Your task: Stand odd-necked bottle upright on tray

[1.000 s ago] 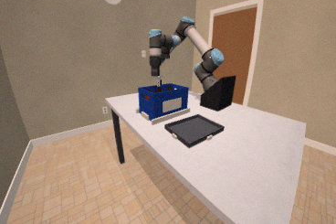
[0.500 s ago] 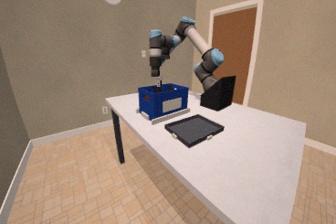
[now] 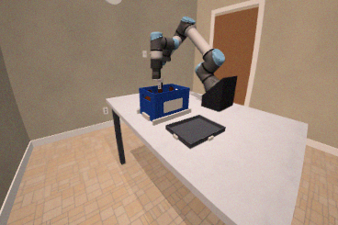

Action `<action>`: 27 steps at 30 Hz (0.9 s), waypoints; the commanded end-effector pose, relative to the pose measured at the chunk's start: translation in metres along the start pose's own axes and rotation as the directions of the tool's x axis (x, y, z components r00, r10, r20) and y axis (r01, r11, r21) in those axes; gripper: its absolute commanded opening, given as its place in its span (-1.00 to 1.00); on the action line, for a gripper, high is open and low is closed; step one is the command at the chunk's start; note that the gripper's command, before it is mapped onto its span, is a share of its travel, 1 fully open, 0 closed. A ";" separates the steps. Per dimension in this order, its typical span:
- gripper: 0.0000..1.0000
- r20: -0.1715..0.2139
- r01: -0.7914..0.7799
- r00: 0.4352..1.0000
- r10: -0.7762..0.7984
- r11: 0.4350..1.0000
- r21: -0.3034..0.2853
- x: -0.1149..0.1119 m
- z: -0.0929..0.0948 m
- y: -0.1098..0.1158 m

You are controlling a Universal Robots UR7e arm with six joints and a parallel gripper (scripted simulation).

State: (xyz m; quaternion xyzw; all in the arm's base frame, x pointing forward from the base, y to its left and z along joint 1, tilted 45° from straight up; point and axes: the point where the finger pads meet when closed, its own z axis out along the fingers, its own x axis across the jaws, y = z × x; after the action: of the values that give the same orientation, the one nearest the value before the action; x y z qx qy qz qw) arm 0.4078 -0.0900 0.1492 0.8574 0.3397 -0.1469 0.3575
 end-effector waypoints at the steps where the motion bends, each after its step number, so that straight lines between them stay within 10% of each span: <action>1: 1.00 0.000 0.002 1.000 -0.002 1.000 0.002 0.000 0.008 -0.002; 27: 1.00 0.000 0.002 1.000 -0.002 1.000 0.002 0.000 0.025 -0.002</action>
State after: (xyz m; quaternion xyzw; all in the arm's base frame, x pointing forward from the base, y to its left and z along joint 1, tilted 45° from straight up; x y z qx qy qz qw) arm 0.4076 -0.1067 0.1326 0.8574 0.3398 -0.1471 0.3574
